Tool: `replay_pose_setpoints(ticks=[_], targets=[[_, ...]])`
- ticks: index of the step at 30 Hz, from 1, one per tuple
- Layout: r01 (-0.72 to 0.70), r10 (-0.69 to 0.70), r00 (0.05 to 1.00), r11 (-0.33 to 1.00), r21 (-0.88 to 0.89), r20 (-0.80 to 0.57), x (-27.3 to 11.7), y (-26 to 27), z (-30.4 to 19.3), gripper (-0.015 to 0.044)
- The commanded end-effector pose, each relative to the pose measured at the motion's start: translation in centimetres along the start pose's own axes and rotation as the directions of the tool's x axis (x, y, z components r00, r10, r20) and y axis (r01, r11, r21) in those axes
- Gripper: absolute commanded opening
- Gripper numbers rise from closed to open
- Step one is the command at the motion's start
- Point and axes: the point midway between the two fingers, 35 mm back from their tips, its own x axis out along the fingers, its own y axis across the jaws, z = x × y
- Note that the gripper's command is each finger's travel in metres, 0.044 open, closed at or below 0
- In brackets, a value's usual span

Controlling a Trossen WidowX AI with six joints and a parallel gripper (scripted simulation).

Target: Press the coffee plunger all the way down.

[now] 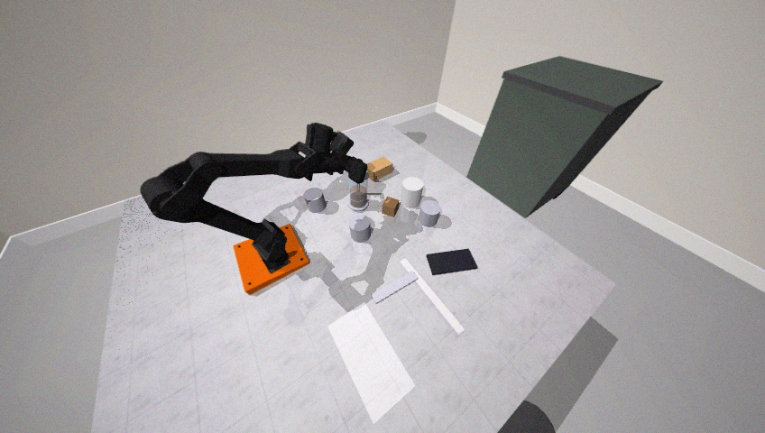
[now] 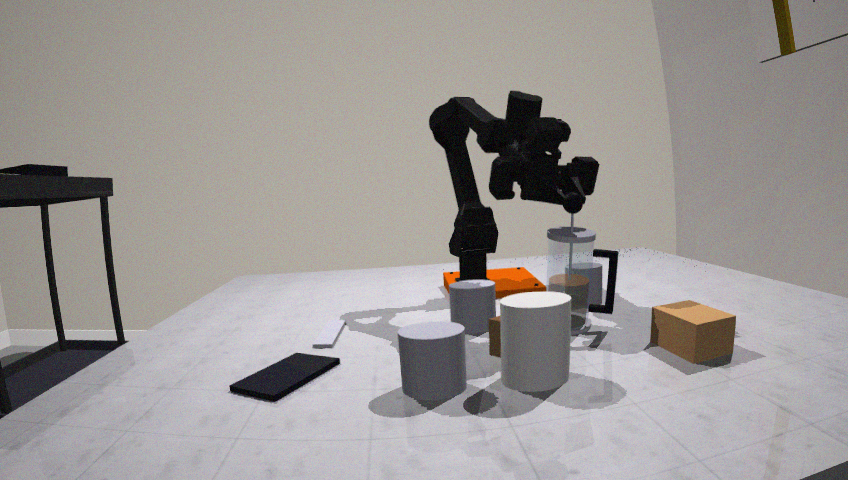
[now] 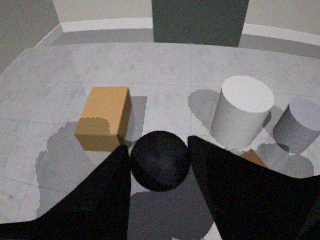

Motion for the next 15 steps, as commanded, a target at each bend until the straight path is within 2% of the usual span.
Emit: replay_pose_setpoints(ticks=[1,15], targets=[[0.000,0.000,0.999,1.000,0.002,-0.049,0.61,0.00,-1.39,0.0128],[0.000,0.000,0.999,1.000,0.002,-0.049,0.85,0.00,-1.15,0.0128]])
